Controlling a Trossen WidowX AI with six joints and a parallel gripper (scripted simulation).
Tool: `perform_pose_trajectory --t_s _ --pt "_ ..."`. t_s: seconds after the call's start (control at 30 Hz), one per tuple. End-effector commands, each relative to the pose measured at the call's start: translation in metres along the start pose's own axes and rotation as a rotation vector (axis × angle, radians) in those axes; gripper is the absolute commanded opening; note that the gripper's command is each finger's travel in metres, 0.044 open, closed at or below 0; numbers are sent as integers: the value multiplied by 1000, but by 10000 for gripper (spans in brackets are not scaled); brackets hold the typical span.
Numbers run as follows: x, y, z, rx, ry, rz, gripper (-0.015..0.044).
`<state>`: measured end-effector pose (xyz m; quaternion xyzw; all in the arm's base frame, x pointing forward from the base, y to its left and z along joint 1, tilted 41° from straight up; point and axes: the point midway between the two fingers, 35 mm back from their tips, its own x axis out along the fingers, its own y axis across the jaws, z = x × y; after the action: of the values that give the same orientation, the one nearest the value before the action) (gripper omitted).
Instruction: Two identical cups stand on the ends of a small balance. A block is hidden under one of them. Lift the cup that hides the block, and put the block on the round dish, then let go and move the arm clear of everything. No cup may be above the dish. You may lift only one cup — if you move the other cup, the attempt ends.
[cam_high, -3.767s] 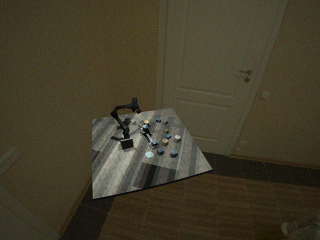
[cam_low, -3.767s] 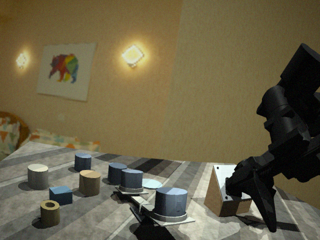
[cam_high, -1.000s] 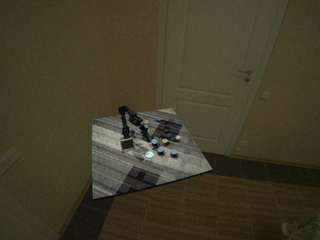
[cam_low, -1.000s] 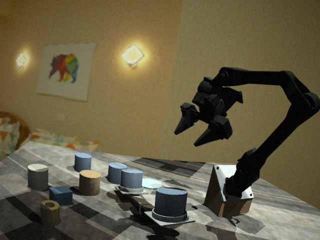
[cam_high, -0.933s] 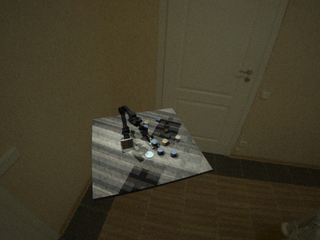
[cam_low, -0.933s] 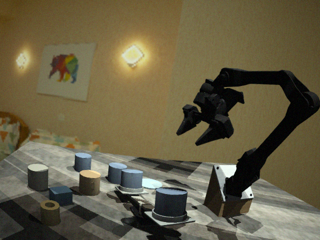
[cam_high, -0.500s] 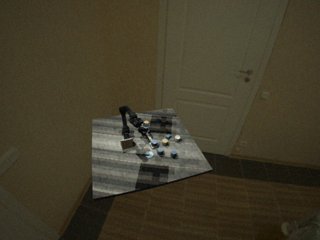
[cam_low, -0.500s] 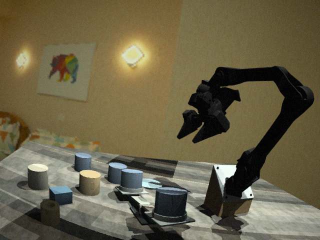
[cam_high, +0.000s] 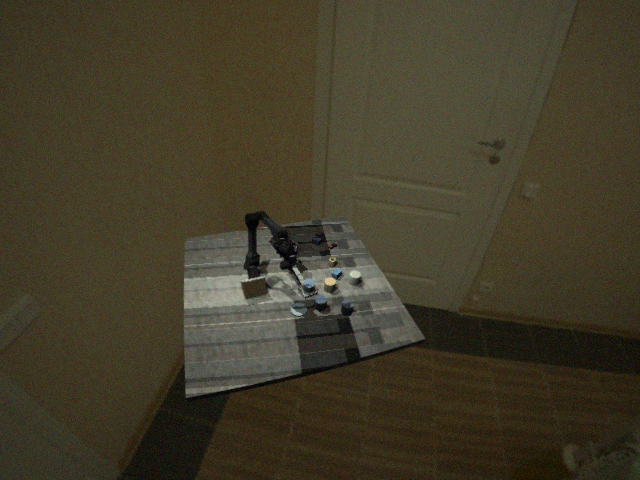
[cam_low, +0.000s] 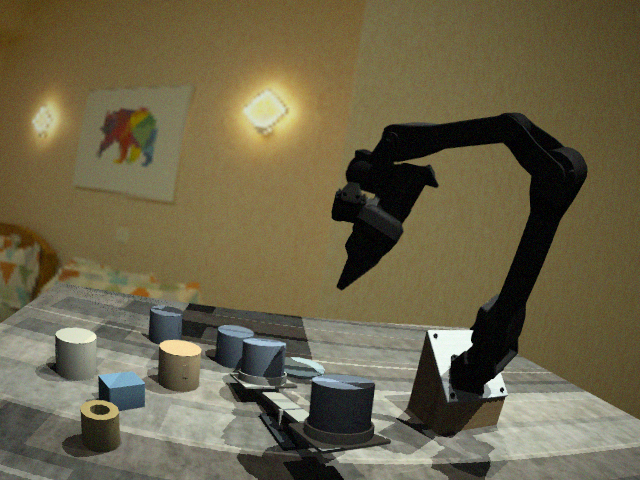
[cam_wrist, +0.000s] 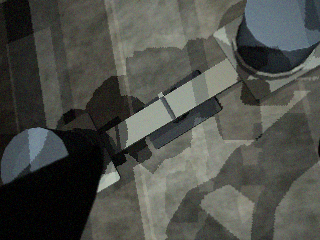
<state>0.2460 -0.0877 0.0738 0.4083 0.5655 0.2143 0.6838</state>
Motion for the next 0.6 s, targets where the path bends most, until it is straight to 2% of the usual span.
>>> perform_pose_trajectory --t_s 0.0,0.57 --pt "8 -6 7 72 41 -21 440" --pt "56 -35 46 567 196 -214 440"
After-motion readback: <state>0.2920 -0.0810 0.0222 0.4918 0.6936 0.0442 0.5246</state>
